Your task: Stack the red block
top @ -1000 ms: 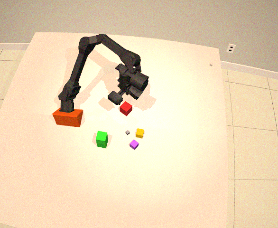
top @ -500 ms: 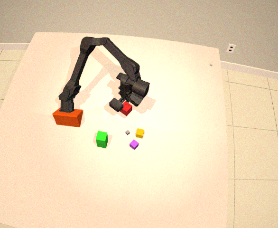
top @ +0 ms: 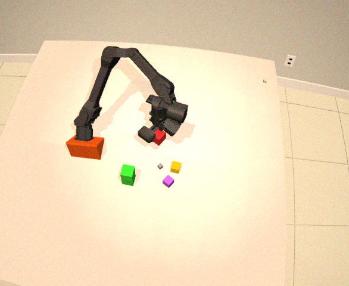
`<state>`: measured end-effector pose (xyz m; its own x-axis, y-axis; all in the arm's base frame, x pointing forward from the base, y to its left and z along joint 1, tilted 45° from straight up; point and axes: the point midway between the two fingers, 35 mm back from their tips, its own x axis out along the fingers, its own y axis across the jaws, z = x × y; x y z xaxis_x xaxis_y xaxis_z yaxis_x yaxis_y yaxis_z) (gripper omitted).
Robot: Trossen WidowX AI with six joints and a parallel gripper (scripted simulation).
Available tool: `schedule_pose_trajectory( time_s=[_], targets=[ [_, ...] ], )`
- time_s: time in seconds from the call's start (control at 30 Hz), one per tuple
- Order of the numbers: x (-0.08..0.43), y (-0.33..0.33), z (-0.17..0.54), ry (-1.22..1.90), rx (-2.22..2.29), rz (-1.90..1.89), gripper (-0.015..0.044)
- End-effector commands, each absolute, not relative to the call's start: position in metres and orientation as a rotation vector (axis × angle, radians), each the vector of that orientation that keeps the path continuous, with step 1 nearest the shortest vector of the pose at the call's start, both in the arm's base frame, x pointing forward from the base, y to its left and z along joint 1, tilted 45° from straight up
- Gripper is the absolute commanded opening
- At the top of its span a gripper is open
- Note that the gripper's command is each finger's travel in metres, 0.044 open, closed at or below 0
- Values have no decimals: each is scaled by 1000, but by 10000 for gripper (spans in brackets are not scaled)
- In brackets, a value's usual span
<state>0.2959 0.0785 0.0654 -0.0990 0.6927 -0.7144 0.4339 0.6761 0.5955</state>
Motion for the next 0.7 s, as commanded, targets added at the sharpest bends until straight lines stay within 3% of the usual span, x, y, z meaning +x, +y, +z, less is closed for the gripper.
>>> schedule_pose_trajectory(
  time_s=[0.0, 0.67],
  targets=[
    [295, 83, 61, 1737, 918, 279, 440],
    [290, 104, 41, 1737, 920, 282, 440]
  ],
)
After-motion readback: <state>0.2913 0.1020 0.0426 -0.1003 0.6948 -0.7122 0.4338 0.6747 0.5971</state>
